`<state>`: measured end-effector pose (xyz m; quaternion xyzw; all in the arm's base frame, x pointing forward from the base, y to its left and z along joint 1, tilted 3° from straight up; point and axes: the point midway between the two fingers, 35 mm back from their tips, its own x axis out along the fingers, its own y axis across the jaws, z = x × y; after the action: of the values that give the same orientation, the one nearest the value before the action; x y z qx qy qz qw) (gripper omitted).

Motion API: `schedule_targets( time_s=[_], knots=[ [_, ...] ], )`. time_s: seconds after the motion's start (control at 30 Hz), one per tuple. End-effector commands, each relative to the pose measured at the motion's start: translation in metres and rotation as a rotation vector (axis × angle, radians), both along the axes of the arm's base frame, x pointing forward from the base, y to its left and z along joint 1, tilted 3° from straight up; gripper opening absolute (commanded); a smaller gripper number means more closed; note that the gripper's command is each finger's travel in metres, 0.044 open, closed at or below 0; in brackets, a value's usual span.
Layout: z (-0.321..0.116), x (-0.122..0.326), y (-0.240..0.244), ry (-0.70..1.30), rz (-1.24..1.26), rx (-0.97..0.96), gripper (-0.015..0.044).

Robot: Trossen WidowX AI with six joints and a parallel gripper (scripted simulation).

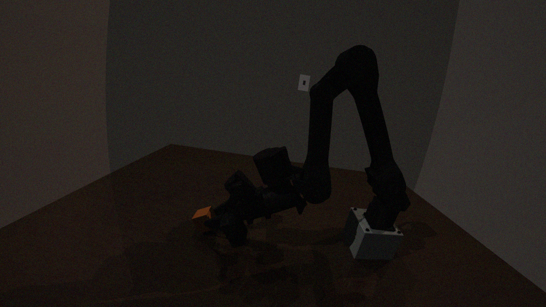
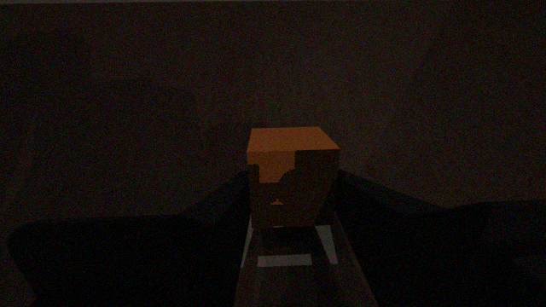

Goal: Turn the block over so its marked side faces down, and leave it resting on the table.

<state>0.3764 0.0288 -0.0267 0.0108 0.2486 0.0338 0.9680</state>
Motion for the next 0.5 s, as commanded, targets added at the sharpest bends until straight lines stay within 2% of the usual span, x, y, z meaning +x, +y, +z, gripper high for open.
schedule_targets(
  time_s=[0.0,0.47],
  knots=[
    [-0.0003,-0.0002,-0.0007,-0.001,-0.006,0.001,0.0026],
    [-0.0003,-0.0002,-0.0007,-0.001,-0.006,0.001,0.0394]
  ],
)
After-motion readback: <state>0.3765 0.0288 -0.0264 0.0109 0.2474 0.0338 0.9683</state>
